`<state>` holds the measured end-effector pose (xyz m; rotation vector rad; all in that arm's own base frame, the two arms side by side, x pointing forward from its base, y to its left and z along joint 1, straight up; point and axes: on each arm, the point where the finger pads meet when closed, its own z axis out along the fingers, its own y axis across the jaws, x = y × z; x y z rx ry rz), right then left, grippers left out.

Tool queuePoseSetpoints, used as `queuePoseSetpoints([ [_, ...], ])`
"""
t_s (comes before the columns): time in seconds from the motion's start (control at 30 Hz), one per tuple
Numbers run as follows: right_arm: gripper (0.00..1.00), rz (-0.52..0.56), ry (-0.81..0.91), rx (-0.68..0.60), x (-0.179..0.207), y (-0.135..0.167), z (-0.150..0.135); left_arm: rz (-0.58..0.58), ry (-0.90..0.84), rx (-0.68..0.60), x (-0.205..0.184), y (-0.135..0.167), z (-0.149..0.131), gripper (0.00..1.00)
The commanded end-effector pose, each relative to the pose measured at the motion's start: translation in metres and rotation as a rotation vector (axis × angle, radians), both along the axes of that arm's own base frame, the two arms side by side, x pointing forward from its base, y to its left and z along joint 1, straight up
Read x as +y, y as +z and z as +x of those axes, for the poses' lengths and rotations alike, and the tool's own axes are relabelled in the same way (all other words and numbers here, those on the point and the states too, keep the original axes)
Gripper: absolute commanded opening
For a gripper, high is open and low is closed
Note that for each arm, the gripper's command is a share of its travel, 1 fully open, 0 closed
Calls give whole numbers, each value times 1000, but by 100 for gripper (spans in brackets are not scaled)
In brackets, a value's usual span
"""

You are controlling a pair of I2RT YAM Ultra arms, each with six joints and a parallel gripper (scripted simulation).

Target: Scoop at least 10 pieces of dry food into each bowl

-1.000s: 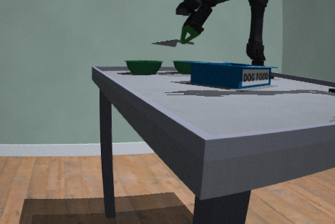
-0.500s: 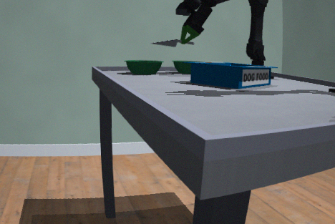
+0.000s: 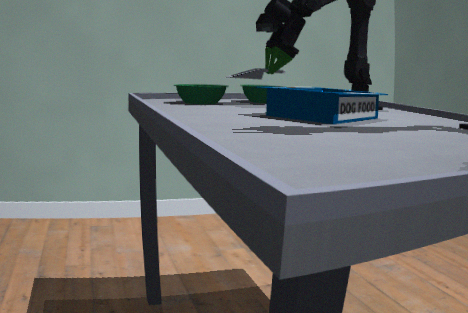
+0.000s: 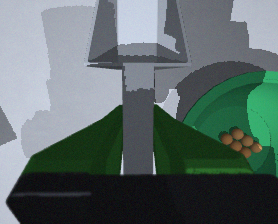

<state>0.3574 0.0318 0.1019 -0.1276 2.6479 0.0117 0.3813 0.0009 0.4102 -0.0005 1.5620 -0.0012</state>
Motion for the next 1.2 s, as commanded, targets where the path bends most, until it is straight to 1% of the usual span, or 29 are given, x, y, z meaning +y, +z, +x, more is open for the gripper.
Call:
queuePoseSetpoints([
  [0.0,0,-2,50,-81,21,9,2,4,8,-55,2,21,-4,26],
  [0.03,0,-7,57,-102,25,12,4,4,8,-55,2,21,-4,26],
  [0.07,0,-7,75,-97,31,9,0,4,8,-56,2,21,-4,26],
  [0.1,0,-5,106,-70,40,1,-9,4,8,-56,2,21,-4,26],
  [0.17,0,-4,149,-63,54,-6,-17,4,8,-55,2,21,-4,26],
  [0.23,0,-5,162,-89,59,-1,-15,4,8,-56,2,21,-4,26],
  [0.27,0,-4,163,-94,60,1,-14,4,8,-56,2,21,-4,26],
  [0.3,0,-2,151,-118,58,10,-7,4,8,-56,2,21,-4,26],
  [0.33,0,3,166,-95,62,9,-11,4,8,-56,2,21,-4,26],
  [0.47,0,5,171,-101,64,11,-10,4,8,-56,2,21,-4,26],
  [0.5,0,-3,171,-76,61,1,-16,4,8,-56,2,21,-4,26],
  [0.53,0,-9,176,-41,59,-16,-26,4,8,-56,2,21,-4,26],
  [0.57,0,-10,176,-36,61,-17,-21,4,8,-56,2,21,-4,26],
  [0.63,0,-9,176,-40,60,-18,-24,4,8,-56,2,21,-4,26],
  [0.7,0,-1,176,-80,62,-5,-17,4,8,-56,2,21,-4,26],
  [0.77,0,-11,178,-20,60,-28,-24,4,8,-56,2,21,-4,26],
  [0.83,0,-7,179,-35,60,-25,-24,4,8,-56,2,21,-4,26],
  [0.9,0,1,180,-67,62,-15,-18,4,8,-56,2,21,-4,26],
  [0.93,0,-4,181,-35,62,-27,-21,4,8,-56,2,21,-4,26],
  [0.97,0,-3,179,-49,61,-20,-21,4,8,-56,2,21,-4,26],
  [1.03,0,-3,179,-49,61,-20,-21,4,8,-56,2,21,-4,26],
  [1.07,0,-5,178,-23,60,-33,-25,4,8,-56,2,21,-4,26],
  [1.1,0,-5,183,-13,61,-37,-26,4,8,-56,2,21,-4,26],
  [1.17,0,2,184,-35,62,-30,-23,4,8,-56,2,21,-4,26],
])
